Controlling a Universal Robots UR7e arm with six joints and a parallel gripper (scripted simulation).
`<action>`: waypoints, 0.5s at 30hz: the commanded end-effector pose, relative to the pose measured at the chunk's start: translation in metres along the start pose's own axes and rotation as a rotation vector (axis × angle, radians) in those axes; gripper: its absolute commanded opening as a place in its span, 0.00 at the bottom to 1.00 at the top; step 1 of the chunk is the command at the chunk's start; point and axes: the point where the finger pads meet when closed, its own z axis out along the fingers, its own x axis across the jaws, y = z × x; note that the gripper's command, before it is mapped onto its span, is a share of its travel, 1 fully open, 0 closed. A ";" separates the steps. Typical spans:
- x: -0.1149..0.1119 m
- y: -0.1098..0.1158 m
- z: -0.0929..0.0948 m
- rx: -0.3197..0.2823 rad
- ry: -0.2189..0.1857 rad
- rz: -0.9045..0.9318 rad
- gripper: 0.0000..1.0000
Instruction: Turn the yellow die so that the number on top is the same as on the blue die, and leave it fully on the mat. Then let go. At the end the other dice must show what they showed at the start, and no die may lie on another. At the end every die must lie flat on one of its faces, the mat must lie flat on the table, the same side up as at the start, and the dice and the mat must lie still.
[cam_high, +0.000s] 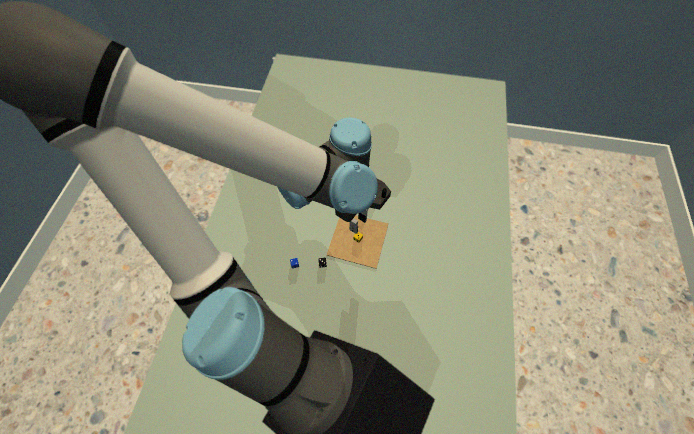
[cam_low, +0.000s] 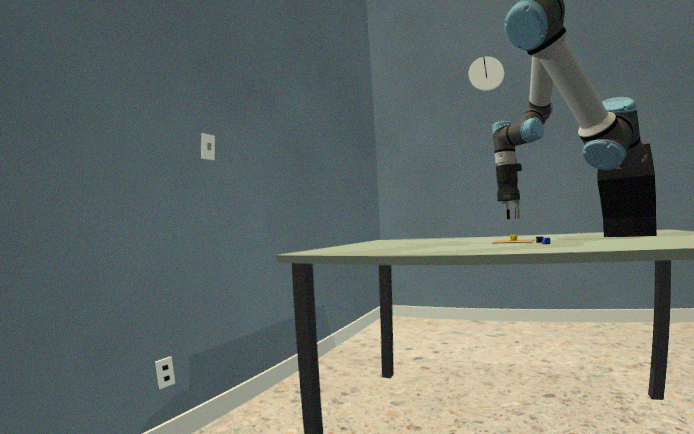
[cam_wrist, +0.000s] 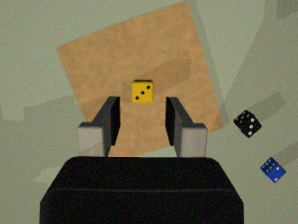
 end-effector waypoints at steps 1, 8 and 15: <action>0.000 0.000 0.002 0.000 -0.001 0.000 0.70; 0.000 0.000 0.008 0.000 -0.001 0.000 0.70; 0.000 0.000 0.015 0.000 -0.001 0.000 0.70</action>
